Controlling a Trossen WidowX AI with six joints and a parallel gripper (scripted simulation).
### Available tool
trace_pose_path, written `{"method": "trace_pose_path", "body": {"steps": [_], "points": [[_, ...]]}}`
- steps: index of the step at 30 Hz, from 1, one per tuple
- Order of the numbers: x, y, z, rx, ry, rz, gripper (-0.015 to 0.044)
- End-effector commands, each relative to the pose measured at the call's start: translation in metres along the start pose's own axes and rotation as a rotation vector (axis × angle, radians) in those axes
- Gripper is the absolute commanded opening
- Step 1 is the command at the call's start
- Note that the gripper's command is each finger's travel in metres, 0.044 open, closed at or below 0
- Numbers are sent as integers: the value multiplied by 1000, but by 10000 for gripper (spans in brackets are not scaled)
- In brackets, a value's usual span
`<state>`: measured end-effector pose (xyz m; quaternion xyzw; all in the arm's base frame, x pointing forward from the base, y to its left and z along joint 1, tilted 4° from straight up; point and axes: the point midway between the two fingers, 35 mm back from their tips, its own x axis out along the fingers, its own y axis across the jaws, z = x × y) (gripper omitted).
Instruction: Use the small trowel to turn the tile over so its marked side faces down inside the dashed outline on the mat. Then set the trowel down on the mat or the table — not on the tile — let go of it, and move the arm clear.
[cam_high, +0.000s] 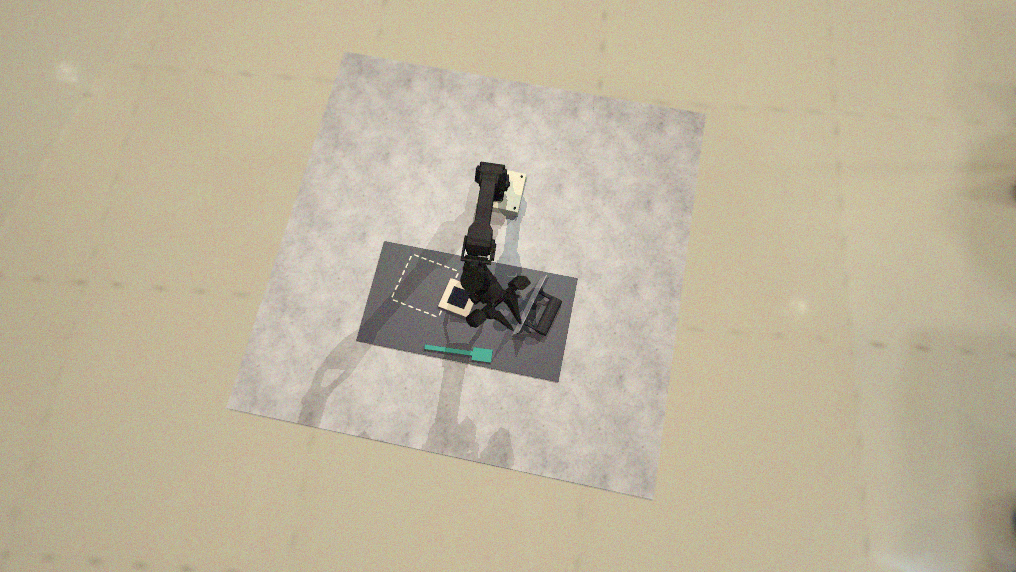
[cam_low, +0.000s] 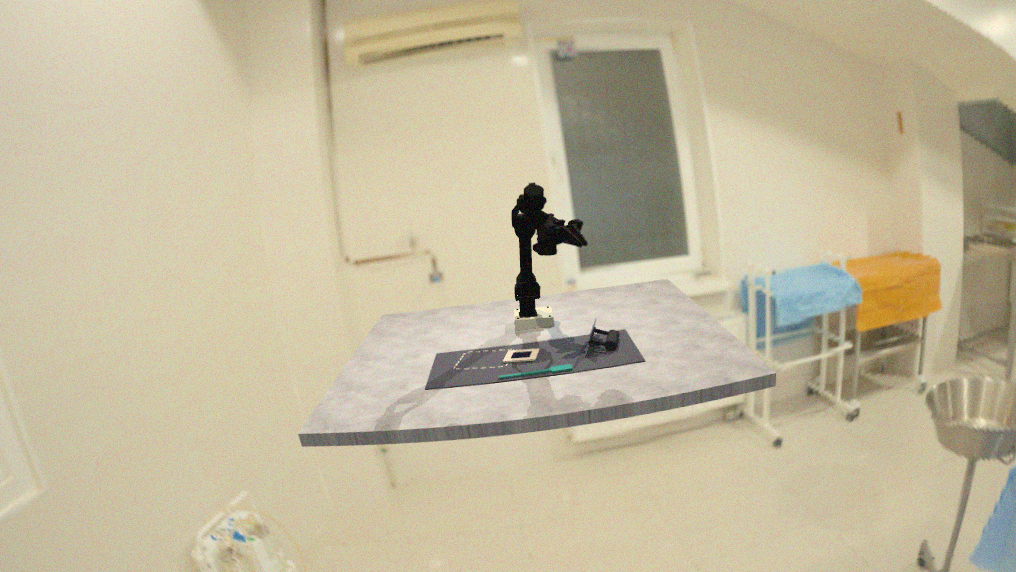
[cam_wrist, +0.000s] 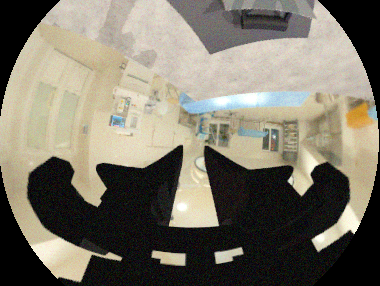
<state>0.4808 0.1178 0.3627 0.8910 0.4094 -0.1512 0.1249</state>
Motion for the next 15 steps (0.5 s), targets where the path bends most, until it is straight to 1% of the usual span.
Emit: {"method": "trace_pose_path", "body": {"steps": [1, 15], "points": [[7, -5, 5, -99, -23, -7, 100], [28, -24, 22, -491, -93, -60, 100]]}}
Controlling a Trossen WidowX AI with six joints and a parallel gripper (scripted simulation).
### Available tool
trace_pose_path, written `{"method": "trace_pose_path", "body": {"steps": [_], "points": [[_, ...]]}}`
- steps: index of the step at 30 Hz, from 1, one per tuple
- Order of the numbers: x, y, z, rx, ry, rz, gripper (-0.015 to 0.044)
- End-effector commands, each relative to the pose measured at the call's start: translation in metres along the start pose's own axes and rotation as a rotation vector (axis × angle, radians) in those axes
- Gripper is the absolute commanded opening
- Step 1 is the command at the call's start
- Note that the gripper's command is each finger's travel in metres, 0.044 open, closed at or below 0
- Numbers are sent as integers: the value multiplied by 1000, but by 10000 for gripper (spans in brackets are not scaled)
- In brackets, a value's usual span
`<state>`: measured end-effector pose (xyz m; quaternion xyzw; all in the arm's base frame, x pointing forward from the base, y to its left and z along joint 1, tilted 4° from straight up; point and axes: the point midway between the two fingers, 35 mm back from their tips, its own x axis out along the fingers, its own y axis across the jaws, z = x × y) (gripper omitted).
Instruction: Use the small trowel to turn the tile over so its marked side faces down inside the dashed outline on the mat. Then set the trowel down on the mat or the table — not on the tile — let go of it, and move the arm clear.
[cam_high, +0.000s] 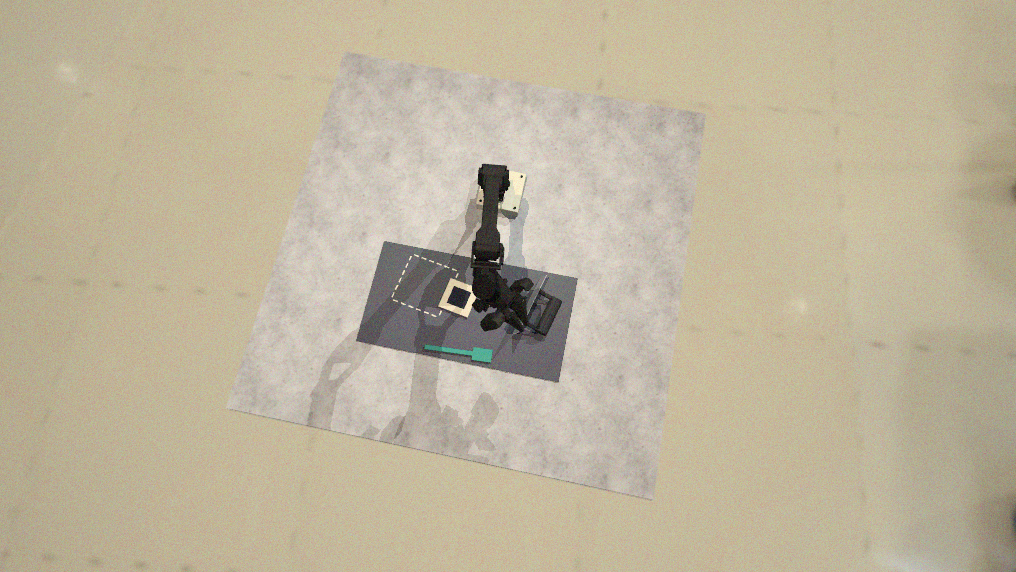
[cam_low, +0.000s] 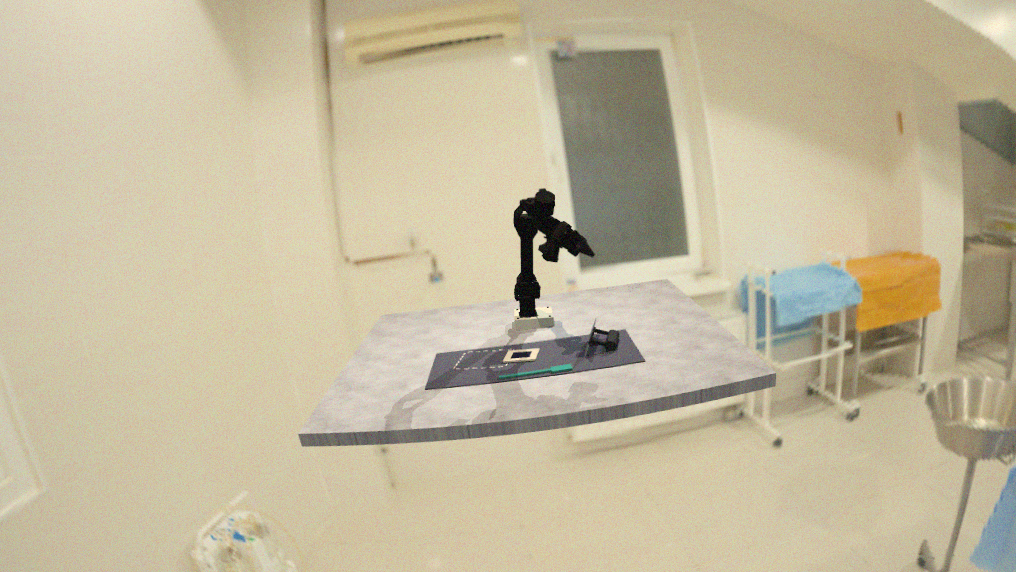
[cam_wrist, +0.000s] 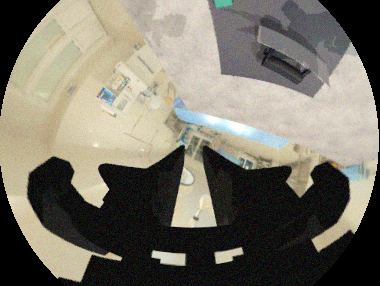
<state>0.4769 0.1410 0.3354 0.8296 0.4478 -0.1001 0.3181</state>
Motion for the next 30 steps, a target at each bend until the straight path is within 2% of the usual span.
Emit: {"method": "trace_pose_path", "body": {"steps": [1, 30], "points": [[7, -7, 2, -103, -20, -17, 100], [48, -62, 15, -939, -78, -210, 100]]}}
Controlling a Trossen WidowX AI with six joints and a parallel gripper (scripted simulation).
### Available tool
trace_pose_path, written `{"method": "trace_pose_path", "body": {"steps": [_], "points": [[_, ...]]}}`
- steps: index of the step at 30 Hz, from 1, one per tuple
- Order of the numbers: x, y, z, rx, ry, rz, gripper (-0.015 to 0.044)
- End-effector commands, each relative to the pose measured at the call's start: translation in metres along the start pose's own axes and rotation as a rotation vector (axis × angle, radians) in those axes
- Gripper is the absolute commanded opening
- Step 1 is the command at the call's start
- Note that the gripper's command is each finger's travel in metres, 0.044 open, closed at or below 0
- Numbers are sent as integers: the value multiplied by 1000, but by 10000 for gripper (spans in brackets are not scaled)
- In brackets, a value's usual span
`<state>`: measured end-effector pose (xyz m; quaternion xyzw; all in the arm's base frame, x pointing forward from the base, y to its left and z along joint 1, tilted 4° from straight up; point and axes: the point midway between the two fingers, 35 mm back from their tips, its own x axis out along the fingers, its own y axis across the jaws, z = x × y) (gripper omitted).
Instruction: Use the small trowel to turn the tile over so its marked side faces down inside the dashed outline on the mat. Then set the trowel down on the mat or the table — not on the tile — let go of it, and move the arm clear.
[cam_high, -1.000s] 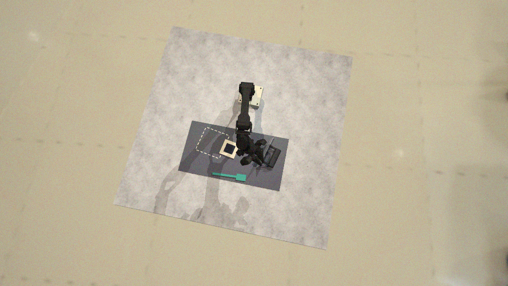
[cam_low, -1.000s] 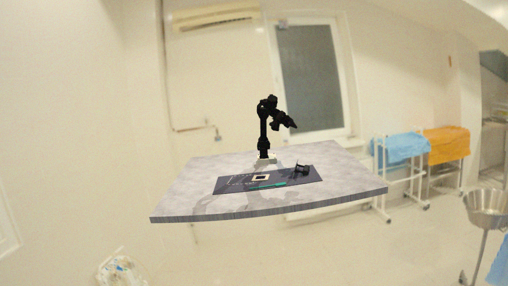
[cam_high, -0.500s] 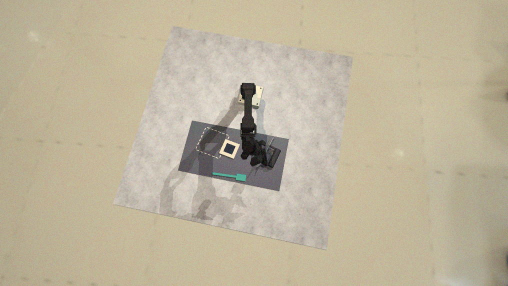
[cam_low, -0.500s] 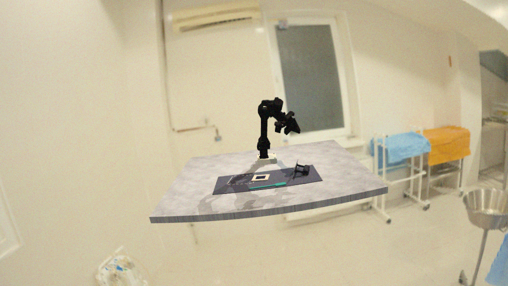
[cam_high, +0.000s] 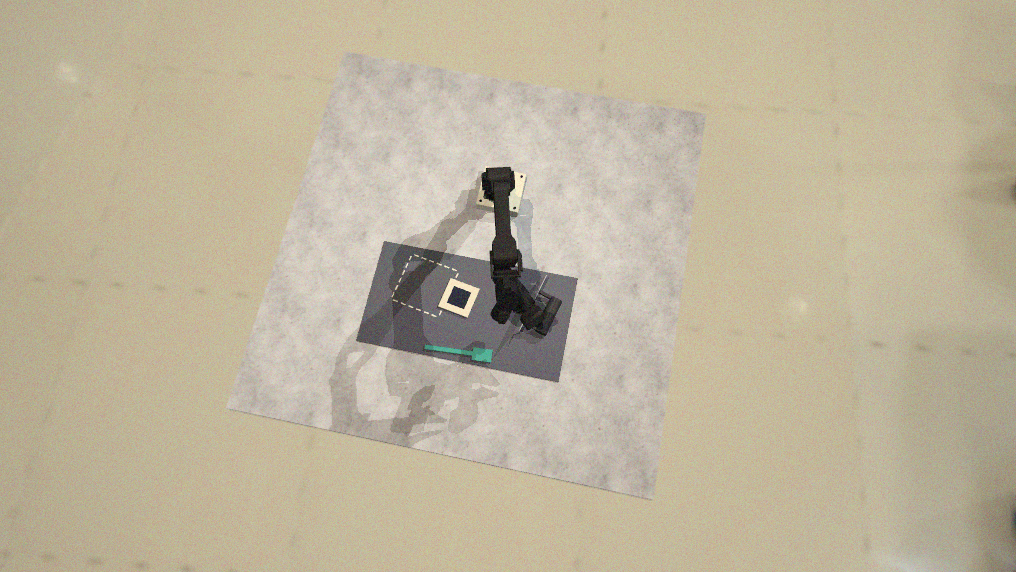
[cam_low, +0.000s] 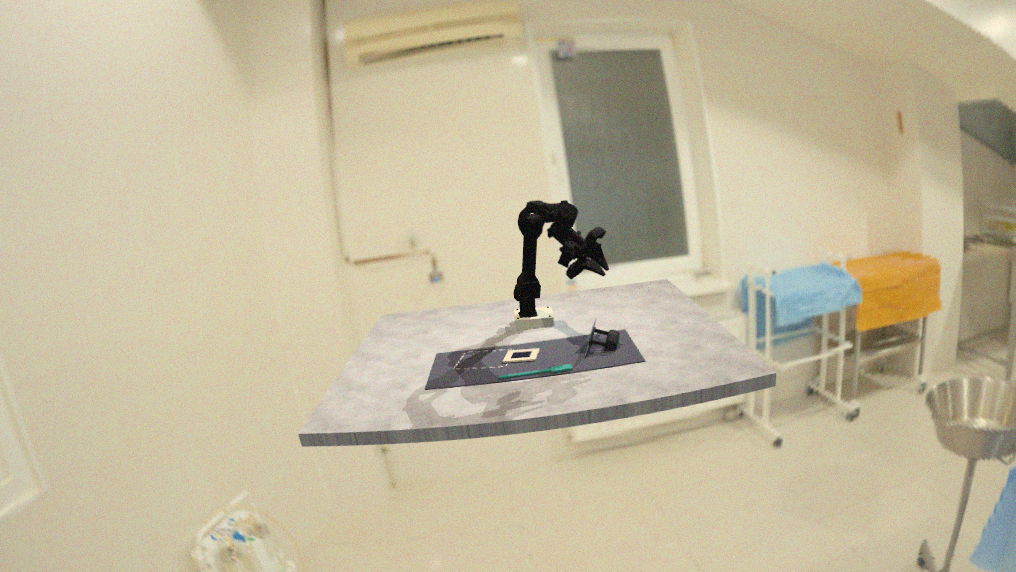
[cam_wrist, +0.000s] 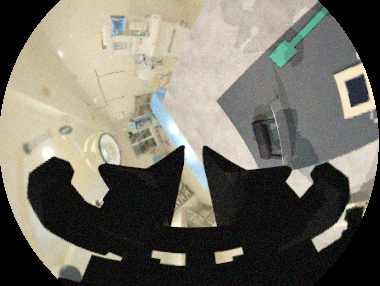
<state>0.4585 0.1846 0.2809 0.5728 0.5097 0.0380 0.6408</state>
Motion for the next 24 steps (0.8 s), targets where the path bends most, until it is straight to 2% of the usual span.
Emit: {"method": "trace_pose_path", "body": {"steps": [1, 24], "points": [[6, -6, -4, -107, 0, -28, 100], [37, -40, -33, -798, 72, -178, 100]]}}
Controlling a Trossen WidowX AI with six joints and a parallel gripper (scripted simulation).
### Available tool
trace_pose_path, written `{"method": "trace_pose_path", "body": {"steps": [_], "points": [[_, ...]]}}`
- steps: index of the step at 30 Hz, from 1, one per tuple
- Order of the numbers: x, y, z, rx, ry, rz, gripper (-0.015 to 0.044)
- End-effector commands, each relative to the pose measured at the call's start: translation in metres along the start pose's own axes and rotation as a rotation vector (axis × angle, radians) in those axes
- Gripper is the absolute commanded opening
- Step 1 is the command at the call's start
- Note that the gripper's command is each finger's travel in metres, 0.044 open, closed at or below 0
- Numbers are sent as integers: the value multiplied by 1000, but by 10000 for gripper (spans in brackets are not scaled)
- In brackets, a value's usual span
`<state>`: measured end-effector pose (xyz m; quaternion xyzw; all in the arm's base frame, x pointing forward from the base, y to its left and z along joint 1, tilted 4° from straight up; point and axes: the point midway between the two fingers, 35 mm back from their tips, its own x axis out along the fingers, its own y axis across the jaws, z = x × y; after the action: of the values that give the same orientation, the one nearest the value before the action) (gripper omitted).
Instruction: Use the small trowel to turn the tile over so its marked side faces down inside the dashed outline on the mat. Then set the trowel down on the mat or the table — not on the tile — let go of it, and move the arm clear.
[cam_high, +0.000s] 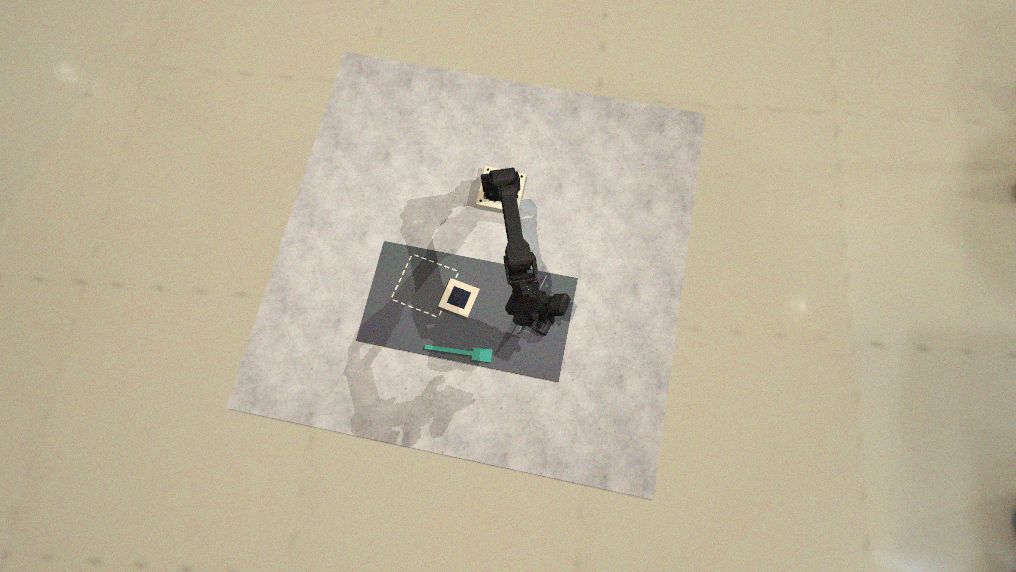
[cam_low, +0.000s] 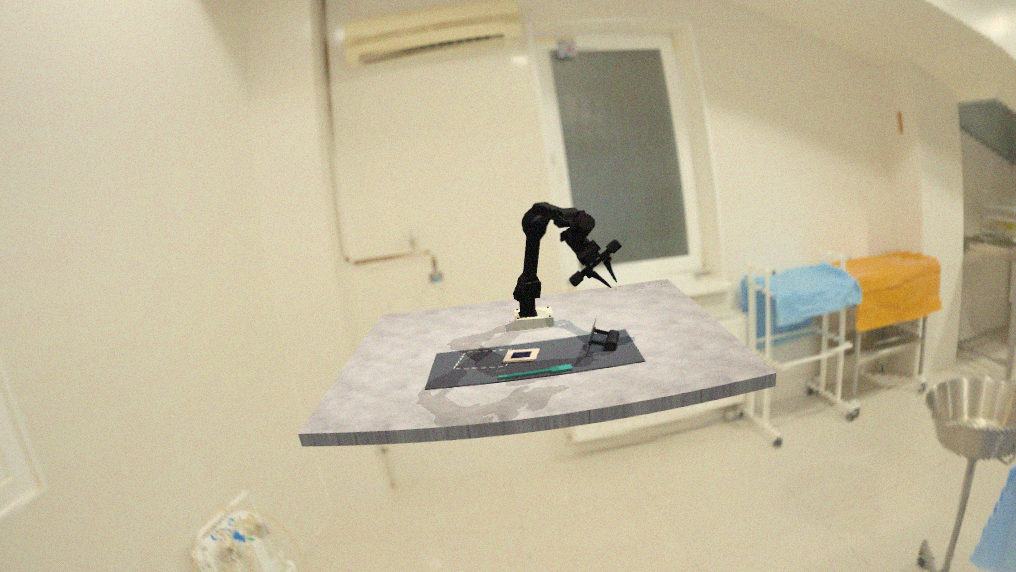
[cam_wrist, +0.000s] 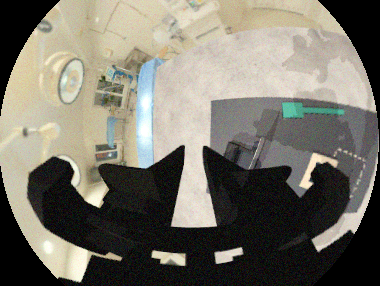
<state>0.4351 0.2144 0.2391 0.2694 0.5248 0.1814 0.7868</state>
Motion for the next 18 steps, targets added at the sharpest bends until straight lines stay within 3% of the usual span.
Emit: {"method": "trace_pose_path", "body": {"steps": [1, 18], "points": [[6, -1, -7, -112, 18, -24, 100], [28, -5, -39, -639, 125, -88, 100]]}}
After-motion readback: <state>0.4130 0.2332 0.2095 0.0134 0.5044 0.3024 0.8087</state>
